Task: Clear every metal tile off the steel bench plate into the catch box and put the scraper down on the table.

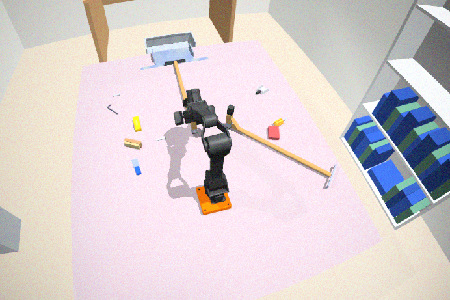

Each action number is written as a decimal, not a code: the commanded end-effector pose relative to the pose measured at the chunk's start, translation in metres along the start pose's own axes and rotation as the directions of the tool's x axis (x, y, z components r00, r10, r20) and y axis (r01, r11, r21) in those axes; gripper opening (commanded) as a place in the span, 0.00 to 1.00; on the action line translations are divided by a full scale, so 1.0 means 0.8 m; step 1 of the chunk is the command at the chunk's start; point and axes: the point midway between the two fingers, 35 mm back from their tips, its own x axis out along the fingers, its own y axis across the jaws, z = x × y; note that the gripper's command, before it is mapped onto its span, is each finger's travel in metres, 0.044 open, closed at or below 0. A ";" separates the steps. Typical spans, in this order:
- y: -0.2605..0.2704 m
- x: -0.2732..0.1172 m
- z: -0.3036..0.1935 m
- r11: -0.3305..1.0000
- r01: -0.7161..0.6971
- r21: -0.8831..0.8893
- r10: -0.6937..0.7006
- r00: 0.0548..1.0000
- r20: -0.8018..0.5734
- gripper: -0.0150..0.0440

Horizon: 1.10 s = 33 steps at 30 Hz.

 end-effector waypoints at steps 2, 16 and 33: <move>0.001 0.005 0.012 1.000 -0.002 0.000 0.002 1.000 0.012 0.25; 0.003 0.021 0.032 1.000 -0.001 0.001 0.001 1.000 0.014 0.25; 0.003 0.041 0.058 1.000 0.000 0.001 0.000 1.000 0.016 0.25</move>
